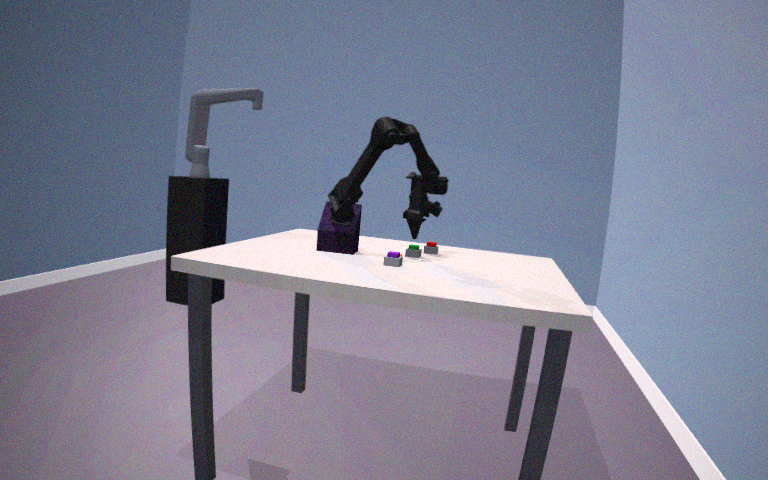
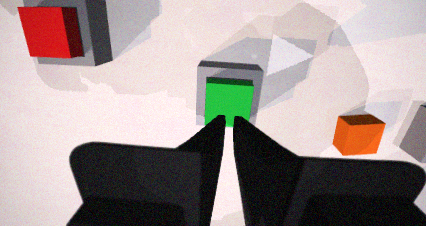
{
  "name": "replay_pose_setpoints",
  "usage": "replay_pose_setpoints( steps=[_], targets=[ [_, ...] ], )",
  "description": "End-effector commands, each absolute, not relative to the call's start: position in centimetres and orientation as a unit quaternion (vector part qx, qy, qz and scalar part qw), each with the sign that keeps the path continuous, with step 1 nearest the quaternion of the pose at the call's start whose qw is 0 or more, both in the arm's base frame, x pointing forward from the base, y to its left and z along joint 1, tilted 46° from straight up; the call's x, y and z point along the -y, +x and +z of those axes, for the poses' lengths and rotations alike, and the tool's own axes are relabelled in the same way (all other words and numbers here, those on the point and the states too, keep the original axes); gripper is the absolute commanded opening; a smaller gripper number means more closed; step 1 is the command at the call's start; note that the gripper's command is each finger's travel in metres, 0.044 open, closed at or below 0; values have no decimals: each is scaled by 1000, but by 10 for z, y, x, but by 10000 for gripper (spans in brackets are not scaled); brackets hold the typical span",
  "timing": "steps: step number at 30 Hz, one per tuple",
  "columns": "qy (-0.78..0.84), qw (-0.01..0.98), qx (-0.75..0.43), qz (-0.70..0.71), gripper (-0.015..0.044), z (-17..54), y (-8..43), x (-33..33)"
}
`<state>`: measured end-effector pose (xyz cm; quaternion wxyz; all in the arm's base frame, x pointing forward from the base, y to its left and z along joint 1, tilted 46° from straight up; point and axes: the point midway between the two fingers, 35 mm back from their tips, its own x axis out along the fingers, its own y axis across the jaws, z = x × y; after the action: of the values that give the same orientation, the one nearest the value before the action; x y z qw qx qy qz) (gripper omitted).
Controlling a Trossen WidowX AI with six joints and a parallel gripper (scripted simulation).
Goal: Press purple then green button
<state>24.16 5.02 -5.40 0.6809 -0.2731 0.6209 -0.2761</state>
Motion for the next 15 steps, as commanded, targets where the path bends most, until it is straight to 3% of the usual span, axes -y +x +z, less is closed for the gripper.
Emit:
replay_pose_setpoints(
  steps=[1,13,15],
  targets=[
    [-267,683,-621,-277,72,-53,245,-60],
    [-264,684,-621,-275,387,-90,248,-181],
    [-264,684,-621,-275,400,-90,248,-181]
  ],
)
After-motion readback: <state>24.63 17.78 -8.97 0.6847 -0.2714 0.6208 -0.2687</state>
